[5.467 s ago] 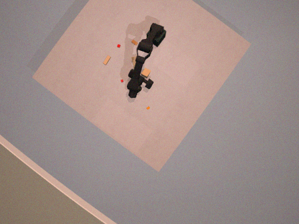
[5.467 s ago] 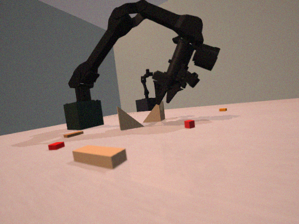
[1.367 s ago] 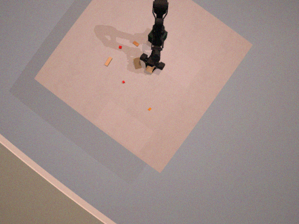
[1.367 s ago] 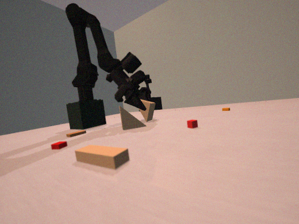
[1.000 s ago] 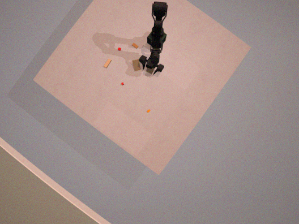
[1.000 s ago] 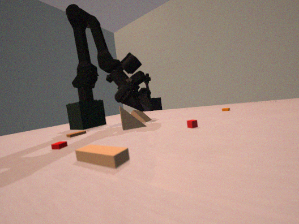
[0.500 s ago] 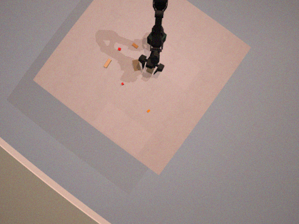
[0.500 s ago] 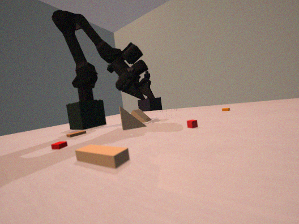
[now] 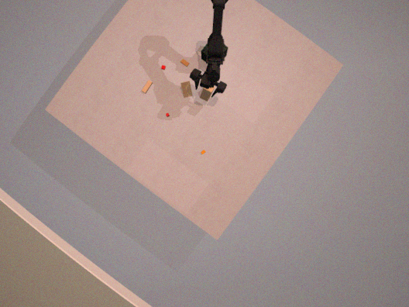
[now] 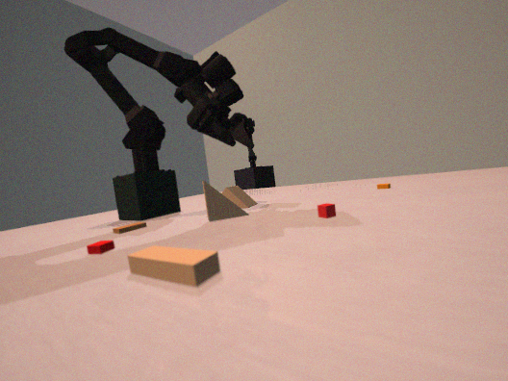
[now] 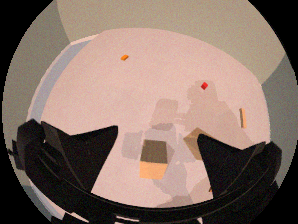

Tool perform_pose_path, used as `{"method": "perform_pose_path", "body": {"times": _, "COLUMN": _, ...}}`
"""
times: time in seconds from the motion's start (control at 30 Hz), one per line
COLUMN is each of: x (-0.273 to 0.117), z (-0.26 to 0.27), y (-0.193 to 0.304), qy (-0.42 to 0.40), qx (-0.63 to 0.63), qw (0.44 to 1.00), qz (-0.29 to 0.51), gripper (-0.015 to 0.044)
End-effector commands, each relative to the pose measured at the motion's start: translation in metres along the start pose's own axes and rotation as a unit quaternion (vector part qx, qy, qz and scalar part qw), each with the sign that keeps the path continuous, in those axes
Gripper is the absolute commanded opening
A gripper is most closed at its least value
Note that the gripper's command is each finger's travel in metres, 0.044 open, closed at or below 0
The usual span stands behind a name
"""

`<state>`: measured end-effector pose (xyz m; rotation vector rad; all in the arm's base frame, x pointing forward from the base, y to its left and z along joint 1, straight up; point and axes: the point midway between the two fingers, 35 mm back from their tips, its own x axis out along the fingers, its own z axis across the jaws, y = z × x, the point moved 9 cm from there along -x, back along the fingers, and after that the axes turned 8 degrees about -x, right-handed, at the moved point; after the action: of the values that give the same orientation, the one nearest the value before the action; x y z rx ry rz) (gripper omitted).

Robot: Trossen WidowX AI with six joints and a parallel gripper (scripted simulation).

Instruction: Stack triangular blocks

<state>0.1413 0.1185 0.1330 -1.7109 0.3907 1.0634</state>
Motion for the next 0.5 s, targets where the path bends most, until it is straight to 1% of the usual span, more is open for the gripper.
{"method": "perform_pose_path", "body": {"times": 0.0, "x": -0.011, "z": 0.006, "y": 0.036, "qy": -0.013, "qx": -0.001, "qw": 0.997, "qz": 0.078, "gripper": 0.044}}
{"method": "perform_pose_path", "body": {"times": 0.03, "x": -0.014, "z": 0.006, "y": 0.046, "qy": -0.014, "qx": -0.001, "qw": 0.995, "qz": 0.101, "gripper": 0.044}}
{"method": "perform_pose_path", "body": {"times": 0.1, "x": -0.017, "z": 0.006, "y": 0.054, "qy": -0.013, "qx": -0.002, "qw": 0.993, "qz": 0.119, "gripper": 0.044}}
{"method": "perform_pose_path", "body": {"times": 0.37, "x": -0.017, "z": 0.006, "y": 0.054, "qy": -0.013, "qx": -0.002, "qw": 0.993, "qz": 0.119, "gripper": 0.044}}
{"method": "perform_pose_path", "body": {"times": 0.47, "x": -0.012, "z": 0.007, "y": 0.053, "qy": -0.013, "qx": -0.001, "qw": 0.993, "qz": 0.12, "gripper": 0.044}}
